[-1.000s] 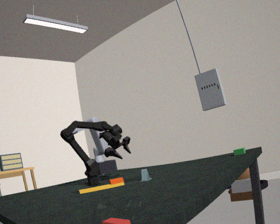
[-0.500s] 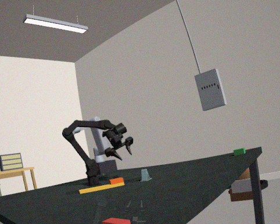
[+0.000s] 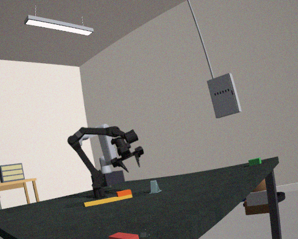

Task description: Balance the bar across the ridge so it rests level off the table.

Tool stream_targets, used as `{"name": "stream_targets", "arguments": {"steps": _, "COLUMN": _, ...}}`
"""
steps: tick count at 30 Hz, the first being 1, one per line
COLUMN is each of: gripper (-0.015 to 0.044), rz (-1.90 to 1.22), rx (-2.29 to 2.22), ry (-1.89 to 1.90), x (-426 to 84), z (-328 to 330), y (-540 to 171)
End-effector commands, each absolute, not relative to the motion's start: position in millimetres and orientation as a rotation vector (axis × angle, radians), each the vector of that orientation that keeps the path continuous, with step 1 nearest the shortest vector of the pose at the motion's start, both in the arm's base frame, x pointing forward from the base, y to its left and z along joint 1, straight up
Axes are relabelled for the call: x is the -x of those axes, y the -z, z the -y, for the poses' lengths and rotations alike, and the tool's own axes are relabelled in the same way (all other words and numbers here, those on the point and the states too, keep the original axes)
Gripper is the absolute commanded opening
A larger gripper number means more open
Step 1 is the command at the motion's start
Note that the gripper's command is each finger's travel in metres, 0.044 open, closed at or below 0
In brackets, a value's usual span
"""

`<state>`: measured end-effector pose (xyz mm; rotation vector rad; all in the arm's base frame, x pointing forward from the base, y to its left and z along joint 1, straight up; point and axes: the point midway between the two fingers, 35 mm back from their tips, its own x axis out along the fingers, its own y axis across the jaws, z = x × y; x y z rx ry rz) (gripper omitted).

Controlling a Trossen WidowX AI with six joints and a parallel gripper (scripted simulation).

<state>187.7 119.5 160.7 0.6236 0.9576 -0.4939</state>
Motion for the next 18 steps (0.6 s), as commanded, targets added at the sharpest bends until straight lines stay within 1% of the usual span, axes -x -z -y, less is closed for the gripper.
{"name": "stream_targets", "arguments": {"steps": 1, "gripper": 0.0315, "rz": -0.970, "rx": -0.646, "ry": 0.545, "x": -193, "z": -112, "y": -159}}
{"name": "stream_targets", "arguments": {"steps": 18, "gripper": 0.0315, "rz": -0.991, "rx": -0.779, "ry": 0.771, "x": -214, "z": -72, "y": -154}}
